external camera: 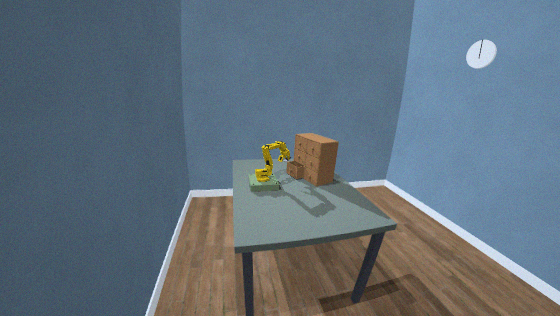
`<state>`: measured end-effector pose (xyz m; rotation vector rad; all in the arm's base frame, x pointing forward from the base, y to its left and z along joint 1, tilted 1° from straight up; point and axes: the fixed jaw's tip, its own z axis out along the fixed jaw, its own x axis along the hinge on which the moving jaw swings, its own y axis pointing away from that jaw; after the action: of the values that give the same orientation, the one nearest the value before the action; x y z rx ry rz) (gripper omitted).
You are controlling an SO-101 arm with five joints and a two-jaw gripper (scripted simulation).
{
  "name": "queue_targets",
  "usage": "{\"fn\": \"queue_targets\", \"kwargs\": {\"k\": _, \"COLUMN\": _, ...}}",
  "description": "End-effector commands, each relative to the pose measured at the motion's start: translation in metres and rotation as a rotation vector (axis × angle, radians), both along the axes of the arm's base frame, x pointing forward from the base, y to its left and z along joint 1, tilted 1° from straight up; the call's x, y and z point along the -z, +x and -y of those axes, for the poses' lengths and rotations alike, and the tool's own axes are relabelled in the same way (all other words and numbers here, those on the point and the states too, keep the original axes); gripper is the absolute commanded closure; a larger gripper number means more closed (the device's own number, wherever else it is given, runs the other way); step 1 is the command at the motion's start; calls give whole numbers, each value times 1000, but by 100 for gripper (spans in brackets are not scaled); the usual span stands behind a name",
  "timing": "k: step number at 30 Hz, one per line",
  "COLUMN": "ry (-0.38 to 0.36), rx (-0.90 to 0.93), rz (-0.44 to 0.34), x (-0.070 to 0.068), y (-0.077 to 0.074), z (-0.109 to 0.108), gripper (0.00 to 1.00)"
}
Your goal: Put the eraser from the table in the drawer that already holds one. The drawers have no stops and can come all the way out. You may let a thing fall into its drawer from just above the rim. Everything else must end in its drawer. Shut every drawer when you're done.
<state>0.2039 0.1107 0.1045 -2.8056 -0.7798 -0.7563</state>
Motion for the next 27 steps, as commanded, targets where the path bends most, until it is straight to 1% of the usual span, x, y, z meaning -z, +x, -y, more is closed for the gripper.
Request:
{"fn": "queue_targets", "kwargs": {"k": 1, "ry": 4, "rx": 2, "rz": 7, "x": -1, "y": 1, "z": 0, "gripper": 100}}
{"fn": "queue_targets", "kwargs": {"k": 9, "ry": 4, "rx": 1, "rz": 7, "x": -1, "y": 1, "z": 1, "gripper": 100}}
{"fn": "queue_targets", "kwargs": {"k": 16, "ry": 5, "rx": 0, "rz": 7, "x": -2, "y": 31, "z": -18, "gripper": 100}}
{"fn": "queue_targets", "kwargs": {"k": 20, "ry": 5, "rx": -1, "rz": 7, "x": 2, "y": 48, "z": -28, "gripper": 100}}
{"fn": "queue_targets", "kwargs": {"k": 24, "ry": 5, "rx": -1, "rz": 7, "x": 10, "y": 64, "z": -38, "gripper": 100}}
{"fn": "queue_targets", "kwargs": {"k": 26, "ry": 5, "rx": -1, "rz": 7, "x": 10, "y": 64, "z": -38, "gripper": 100}}
{"fn": "queue_targets", "kwargs": {"k": 27, "ry": -22, "rx": -1, "rz": -39, "x": 21, "y": 58, "z": -35, "gripper": 100}}
